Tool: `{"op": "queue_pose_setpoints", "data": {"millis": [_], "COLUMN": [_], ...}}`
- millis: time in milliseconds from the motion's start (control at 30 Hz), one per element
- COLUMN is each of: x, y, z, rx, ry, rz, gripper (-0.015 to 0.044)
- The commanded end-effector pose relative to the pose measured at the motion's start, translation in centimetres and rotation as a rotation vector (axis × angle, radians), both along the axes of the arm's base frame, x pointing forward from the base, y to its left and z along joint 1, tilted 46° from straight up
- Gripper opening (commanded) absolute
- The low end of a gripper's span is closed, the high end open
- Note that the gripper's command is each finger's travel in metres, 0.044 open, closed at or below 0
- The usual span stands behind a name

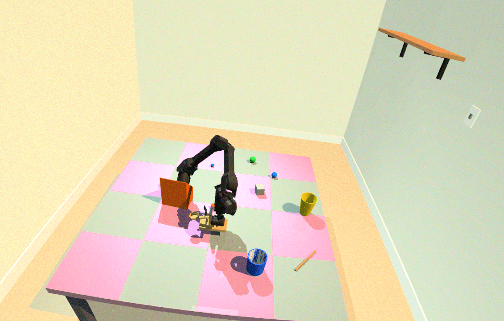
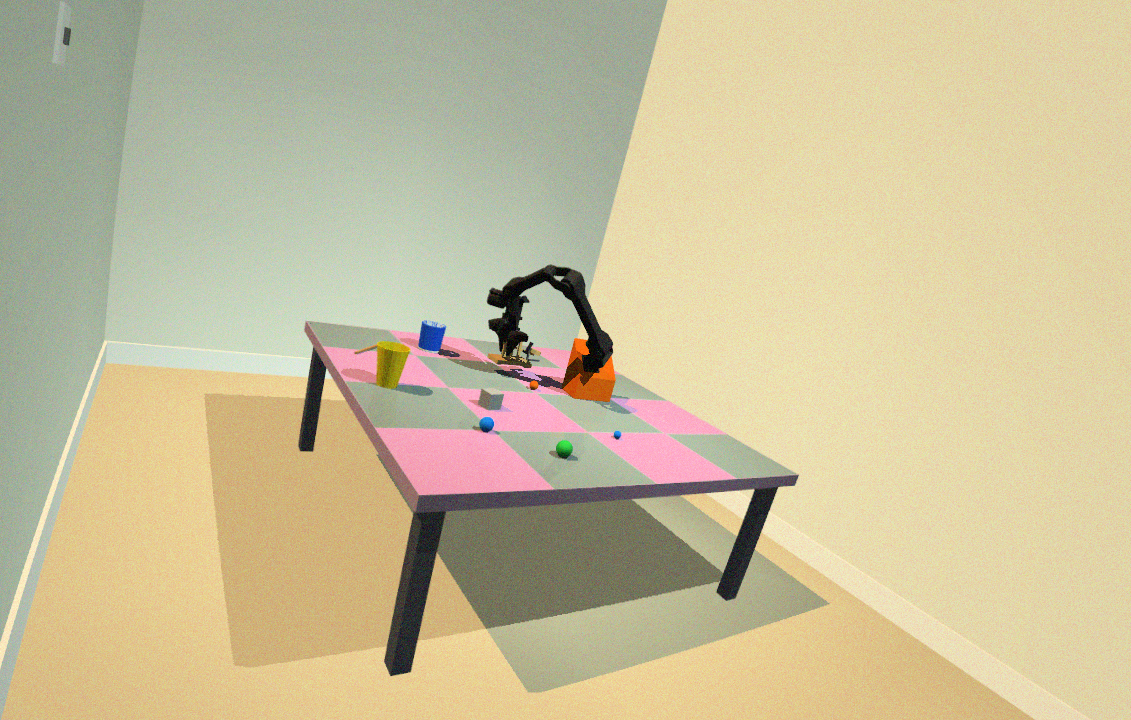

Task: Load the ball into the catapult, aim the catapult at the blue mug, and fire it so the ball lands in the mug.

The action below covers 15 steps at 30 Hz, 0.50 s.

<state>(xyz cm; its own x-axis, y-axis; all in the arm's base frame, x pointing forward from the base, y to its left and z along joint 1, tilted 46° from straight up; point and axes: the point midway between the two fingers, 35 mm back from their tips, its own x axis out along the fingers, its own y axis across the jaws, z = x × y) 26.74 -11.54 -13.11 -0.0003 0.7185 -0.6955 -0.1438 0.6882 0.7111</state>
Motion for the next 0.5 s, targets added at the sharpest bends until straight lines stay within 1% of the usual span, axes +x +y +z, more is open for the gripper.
{"op": "queue_pose_setpoints", "data": {"millis": [0, 467], "x": [0.4, 0.5], "y": [-0.5, 1.1], "z": [0.1, -1.6], "rx": [-0.015, -0.015], "ry": [-0.018, -0.017], "rz": [-0.001, -0.002], "gripper": [0.0, 0.0]}}
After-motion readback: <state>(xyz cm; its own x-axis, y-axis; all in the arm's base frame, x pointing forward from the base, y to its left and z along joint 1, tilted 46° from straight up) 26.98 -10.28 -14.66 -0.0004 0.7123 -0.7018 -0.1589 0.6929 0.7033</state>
